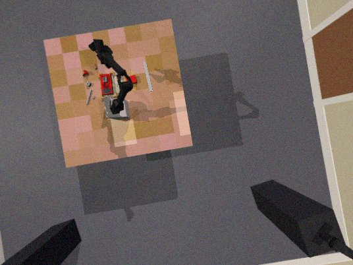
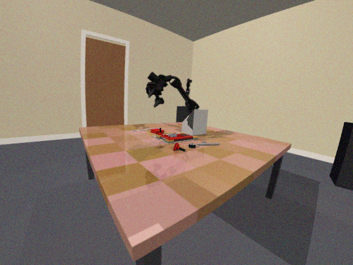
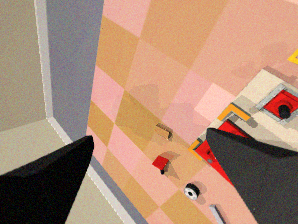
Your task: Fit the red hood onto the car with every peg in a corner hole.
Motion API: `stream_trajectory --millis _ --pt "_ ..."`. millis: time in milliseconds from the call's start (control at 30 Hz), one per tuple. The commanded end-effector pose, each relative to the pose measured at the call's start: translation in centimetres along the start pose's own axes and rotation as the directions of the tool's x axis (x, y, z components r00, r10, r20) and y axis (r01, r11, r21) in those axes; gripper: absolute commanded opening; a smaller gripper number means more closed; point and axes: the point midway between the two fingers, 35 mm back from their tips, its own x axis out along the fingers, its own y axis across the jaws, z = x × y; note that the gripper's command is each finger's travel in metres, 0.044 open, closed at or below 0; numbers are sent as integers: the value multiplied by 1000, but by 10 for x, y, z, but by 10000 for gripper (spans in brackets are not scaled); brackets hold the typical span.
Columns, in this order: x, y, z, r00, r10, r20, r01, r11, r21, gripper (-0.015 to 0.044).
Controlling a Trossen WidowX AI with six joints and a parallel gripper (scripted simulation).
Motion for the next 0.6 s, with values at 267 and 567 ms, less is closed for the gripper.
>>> stream_trajectory --millis 267,567 --pt "14 -120 36 929 -368 46 348 908 233 440" --pt "2 -215 54 777 -628 34 567 723 396 440"
